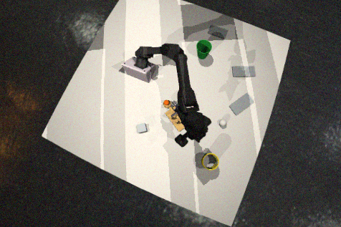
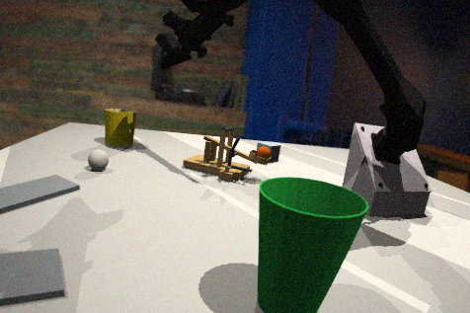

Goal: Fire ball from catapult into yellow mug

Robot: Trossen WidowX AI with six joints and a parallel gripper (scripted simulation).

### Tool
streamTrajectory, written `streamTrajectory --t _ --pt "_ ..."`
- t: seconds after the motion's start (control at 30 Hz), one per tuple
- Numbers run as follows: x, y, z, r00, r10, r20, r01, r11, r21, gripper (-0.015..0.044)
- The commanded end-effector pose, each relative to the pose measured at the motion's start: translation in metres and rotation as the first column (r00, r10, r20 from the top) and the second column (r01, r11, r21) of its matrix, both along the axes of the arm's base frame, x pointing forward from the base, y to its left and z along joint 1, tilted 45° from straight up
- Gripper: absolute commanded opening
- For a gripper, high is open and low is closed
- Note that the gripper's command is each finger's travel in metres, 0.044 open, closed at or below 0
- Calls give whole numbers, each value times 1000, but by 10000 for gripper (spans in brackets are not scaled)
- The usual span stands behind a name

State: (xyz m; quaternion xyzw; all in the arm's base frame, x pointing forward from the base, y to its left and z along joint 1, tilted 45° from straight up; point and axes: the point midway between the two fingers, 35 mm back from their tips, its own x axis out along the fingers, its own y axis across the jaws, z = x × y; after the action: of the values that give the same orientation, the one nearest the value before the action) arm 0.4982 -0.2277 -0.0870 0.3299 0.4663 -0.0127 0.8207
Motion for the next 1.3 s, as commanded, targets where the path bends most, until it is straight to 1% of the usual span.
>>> streamTrajectory --t 0.0,0.3,0.6,0.93,1.27 --pt "-4 14 8 997 80 -18 -81 995 -61 0" --pt "-24 49 10 953 282 -109 -297 941 -164 0" --pt "-51 83 13 851 480 -214 -521 823 -225 0" --pt "-86 116 20 663 672 -330 -747 620 -239 0" --pt "-126 144 30 403 810 -426 -915 352 -196 0"
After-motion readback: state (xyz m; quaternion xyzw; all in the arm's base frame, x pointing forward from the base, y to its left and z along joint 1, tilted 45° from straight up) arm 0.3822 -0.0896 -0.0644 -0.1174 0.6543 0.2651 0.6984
